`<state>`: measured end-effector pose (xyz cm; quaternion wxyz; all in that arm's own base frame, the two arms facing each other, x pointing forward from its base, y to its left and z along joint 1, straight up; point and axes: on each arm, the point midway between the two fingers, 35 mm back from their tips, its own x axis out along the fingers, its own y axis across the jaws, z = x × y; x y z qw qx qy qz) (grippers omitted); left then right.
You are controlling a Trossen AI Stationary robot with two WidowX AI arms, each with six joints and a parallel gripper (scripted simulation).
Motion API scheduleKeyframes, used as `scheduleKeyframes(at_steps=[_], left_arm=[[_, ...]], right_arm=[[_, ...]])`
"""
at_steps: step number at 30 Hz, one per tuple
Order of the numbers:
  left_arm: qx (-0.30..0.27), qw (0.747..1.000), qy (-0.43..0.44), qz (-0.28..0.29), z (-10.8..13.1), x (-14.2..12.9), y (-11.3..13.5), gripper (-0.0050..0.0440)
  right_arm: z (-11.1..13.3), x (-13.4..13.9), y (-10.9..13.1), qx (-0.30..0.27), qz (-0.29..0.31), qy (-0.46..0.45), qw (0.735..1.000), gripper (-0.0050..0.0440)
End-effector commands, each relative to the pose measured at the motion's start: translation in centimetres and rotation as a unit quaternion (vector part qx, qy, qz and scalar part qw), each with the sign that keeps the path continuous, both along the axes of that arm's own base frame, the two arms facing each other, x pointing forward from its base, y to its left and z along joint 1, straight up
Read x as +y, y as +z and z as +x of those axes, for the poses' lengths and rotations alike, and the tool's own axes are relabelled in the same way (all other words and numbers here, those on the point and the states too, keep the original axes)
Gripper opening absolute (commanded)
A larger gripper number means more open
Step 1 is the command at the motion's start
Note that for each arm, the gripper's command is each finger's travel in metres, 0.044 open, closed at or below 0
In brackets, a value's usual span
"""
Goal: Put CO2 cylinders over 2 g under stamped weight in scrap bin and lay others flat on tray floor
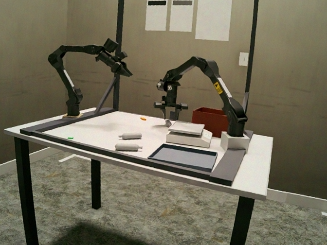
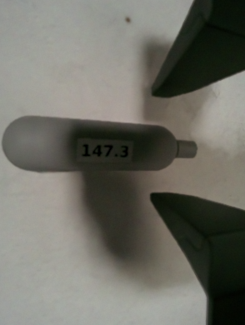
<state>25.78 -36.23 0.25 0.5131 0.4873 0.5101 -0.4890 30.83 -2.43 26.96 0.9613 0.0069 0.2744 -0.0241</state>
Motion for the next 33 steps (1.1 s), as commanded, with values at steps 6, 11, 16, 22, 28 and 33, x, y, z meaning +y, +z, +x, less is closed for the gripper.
scheduleKeyframes(at_steps=[6,11,16,22,28,33], left_arm=[[-0.001,1.0,0.0,0.0,0.1,0.1,-1.0,0.0244],[-0.001,1.0,0.0,0.0,0.1,0.1,-1.8,0.0244],[-0.001,1.0,0.0,0.0,0.1,0.1,-2.5,0.0244],[-0.001,1.0,0.0,0.0,0.1,0.1,-2.6,0.0244],[-0.008,1.0,0.0,-0.01,0.3,-0.4,-1.6,0.0244],[-0.007,1.0,0.0,-0.009,0.4,-0.6,-1.7,0.0204]], right_arm=[[0.0,0.1,0.6,-0.009,-0.001,0.001,1.0,0.044],[0.0,0.1,0.6,-0.009,-0.001,0.001,1.0,0.044],[0.0,0.1,0.6,-0.009,-0.001,0.001,1.0,0.044],[0.0,0.1,0.6,-0.009,-0.001,0.001,1.0,0.044],[0.0,0.1,0.6,-0.009,-0.001,0.001,1.0,0.044],[0.0,0.1,0.6,-0.009,-0.001,0.001,1.0,0.044]])
